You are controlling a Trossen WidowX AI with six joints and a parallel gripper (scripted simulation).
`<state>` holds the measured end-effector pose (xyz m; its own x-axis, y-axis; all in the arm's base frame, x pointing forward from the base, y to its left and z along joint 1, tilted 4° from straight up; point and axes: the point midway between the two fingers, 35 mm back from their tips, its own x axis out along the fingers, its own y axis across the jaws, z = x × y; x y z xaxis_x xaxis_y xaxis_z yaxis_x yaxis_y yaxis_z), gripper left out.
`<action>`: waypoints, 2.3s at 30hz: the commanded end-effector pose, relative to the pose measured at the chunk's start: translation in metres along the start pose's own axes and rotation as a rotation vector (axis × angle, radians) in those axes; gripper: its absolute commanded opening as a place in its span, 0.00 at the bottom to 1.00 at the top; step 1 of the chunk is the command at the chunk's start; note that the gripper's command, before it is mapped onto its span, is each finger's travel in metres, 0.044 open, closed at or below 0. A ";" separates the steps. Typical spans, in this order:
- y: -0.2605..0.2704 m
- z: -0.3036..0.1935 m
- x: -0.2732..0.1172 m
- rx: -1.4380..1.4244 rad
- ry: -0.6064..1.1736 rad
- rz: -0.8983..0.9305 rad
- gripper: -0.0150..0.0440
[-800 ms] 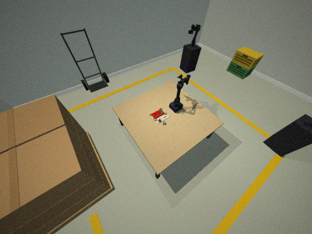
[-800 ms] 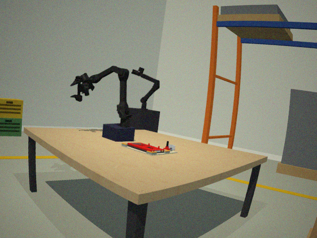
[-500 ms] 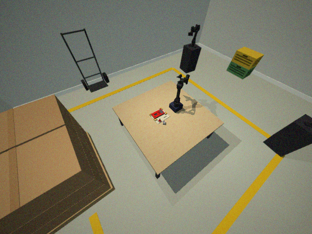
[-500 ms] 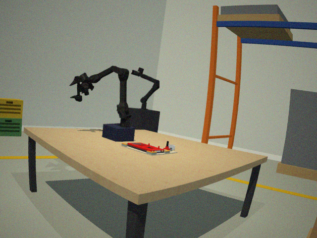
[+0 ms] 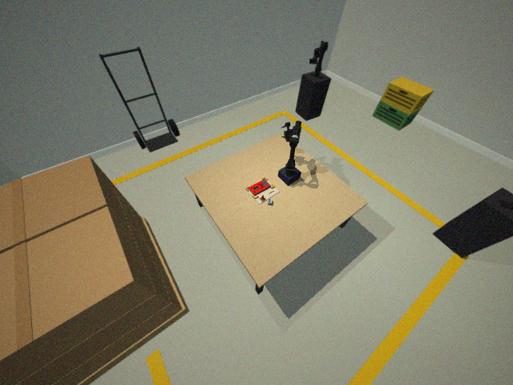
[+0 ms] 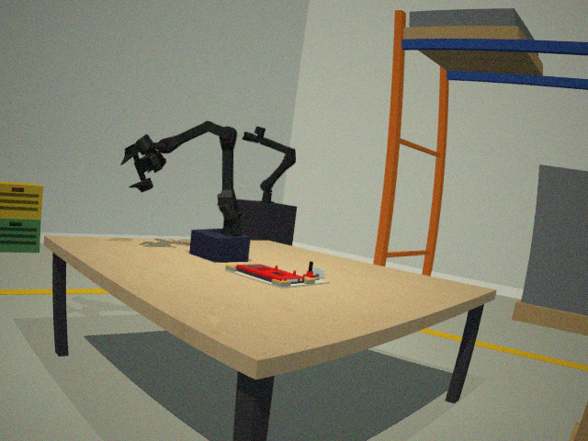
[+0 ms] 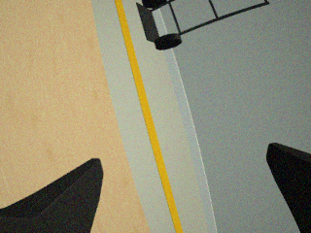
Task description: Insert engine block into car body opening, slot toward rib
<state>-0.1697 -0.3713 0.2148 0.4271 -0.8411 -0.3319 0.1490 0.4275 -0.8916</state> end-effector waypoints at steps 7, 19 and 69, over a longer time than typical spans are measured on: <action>0.008 0.056 0.061 0.308 -0.097 0.144 1.00; 0.027 0.139 0.115 0.594 -0.164 0.353 1.00; 0.175 0.435 0.121 1.134 0.171 1.091 1.00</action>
<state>0.2835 -0.2730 0.1571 0.7070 -0.0002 -0.7072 0.4068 0.8181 0.4065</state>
